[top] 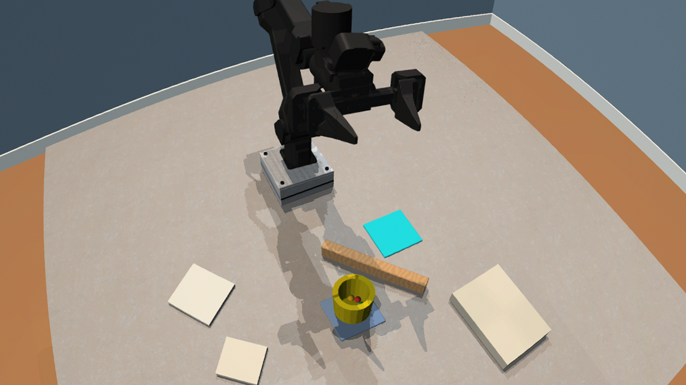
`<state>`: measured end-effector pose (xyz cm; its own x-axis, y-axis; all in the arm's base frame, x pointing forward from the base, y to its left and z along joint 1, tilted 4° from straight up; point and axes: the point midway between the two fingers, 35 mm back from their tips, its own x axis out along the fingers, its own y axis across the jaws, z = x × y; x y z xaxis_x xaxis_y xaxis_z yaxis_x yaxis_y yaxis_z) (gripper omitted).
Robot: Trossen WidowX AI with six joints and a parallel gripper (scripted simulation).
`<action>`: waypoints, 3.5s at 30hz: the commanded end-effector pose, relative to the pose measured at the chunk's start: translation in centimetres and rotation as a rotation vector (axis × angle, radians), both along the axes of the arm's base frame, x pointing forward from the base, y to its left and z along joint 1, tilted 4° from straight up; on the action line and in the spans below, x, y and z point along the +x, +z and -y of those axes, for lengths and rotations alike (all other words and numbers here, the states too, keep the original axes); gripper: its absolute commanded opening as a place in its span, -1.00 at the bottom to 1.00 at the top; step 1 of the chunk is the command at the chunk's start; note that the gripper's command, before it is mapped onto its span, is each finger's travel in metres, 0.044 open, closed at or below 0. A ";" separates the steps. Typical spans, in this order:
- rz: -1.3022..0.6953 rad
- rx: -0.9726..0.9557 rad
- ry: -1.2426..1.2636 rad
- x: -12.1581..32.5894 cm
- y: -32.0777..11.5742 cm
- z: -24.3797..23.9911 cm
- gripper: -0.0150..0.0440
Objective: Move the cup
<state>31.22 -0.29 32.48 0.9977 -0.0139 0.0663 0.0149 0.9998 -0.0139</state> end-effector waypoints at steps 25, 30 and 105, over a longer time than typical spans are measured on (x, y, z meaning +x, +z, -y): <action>-1.224 -1.254 1.258 1.8 -25.0 3.6 0.07; -1.224 -1.254 1.258 1.8 -25.0 3.6 0.07; -1.224 -1.262 1.253 1.7 -30.9 3.1 -0.49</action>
<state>32.92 -3.36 1.53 -0.0135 0.0348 -0.9993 -0.9975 -0.0692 0.0110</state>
